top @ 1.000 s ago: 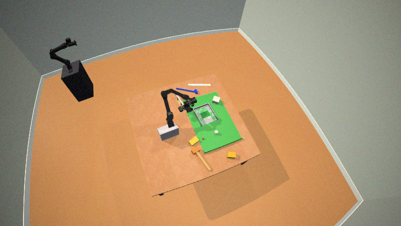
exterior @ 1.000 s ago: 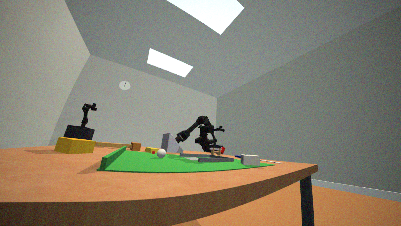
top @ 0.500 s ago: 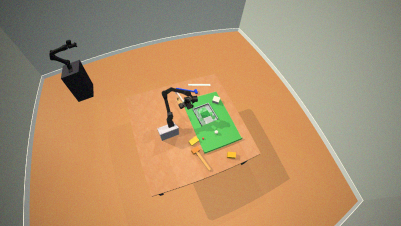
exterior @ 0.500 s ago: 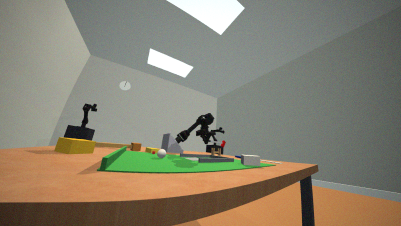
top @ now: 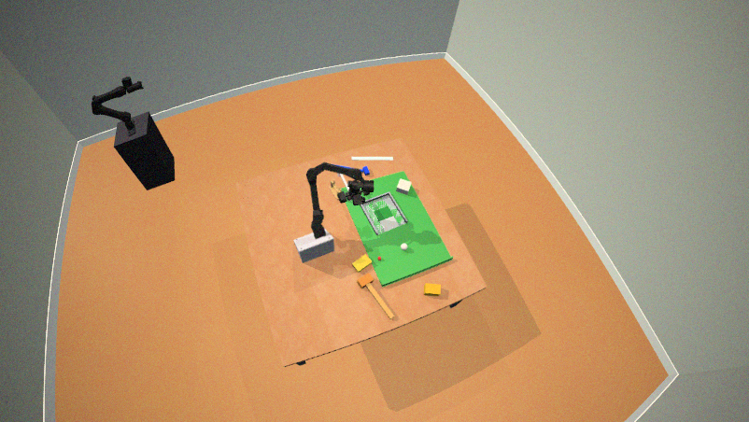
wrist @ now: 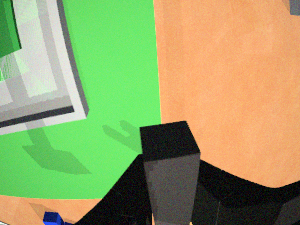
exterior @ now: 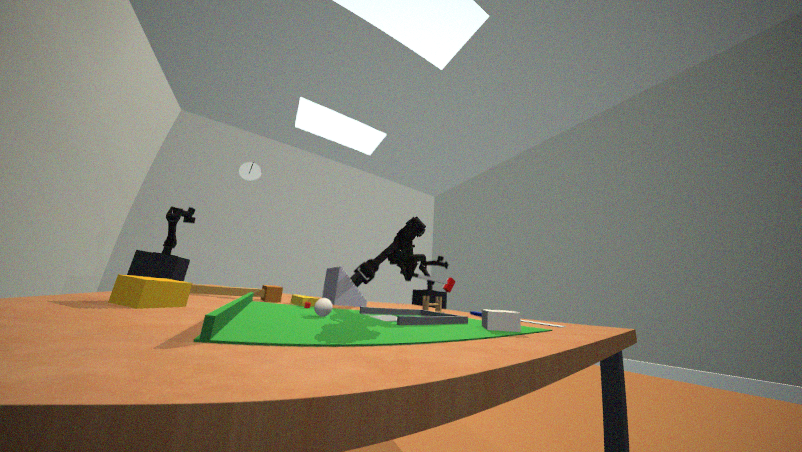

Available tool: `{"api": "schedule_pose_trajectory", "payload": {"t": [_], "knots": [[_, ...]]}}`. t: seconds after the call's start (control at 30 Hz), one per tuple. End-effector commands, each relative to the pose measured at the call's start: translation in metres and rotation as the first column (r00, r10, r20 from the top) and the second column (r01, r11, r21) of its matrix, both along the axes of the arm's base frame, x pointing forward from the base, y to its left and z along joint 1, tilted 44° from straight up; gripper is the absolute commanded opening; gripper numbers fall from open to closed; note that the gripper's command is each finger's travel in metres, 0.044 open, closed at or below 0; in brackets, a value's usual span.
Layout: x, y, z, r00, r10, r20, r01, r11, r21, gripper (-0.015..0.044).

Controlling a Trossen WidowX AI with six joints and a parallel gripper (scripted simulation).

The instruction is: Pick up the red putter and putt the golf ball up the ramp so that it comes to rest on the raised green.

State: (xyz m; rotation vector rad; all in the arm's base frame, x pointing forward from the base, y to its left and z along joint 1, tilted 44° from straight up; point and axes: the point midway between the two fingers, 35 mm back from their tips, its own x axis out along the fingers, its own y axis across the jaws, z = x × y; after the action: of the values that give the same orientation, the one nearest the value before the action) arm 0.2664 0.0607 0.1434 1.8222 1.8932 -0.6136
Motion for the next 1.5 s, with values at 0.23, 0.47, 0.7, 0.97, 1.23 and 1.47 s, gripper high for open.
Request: {"api": "schedule_pose_trajectory", "payload": {"t": [0.23,0.47,0.7,0.97,1.23,1.47], "knots": [[0.031,-0.067,-0.049,0.949,-0.251,-0.189,0.227,0.964,-0.141,0.0],[0.038,-0.115,-0.086,0.881,-0.391,-0.268,0.33,0.912,-0.245,0.0],[0.038,-0.154,-0.116,0.799,-0.506,-0.324,0.406,0.852,-0.33,0.0],[0.029,-0.208,-0.159,0.61,-0.684,-0.4,0.515,0.726,-0.455,0.0],[0.009,-0.258,-0.203,0.375,-0.819,-0.435,0.578,0.573,-0.581,0.0],[-0.017,-0.298,-0.243,0.144,-0.891,-0.431,0.591,0.426,-0.685,0.0]]}}
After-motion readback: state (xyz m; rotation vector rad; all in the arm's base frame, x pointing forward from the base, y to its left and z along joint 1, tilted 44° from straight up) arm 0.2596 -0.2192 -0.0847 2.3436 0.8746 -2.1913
